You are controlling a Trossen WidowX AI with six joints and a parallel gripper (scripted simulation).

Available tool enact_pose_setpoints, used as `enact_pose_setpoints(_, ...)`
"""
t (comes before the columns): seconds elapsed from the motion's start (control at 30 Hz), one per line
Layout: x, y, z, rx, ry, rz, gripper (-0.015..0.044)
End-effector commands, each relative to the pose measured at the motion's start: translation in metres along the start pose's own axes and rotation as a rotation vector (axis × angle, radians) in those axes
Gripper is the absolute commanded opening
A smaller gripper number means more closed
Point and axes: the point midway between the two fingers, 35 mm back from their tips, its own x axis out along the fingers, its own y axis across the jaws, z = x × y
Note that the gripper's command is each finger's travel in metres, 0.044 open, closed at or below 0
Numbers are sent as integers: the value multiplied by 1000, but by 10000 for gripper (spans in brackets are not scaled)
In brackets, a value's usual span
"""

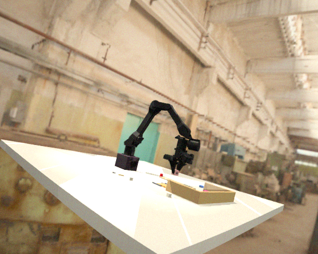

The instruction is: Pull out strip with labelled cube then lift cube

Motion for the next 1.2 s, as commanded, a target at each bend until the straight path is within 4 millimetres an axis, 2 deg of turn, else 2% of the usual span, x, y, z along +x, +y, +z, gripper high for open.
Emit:
enact_pose_setpoints(0.0,0,-6,-11,-1,-2,-2,0)
enact_pose_setpoints(0.2,2,-16,-30,-1,0,-3,0)
enact_pose_setpoints(0.3,1,-17,-32,-1,0,-3,0)
enact_pose_setpoints(0.47,-29,-17,-32,-1,0,-3,0)
enact_pose_setpoints(0.53,-34,-17,-32,-1,0,-3,0)
enact_pose_setpoints(1.17,-34,-17,-32,-1,0,-3,0)
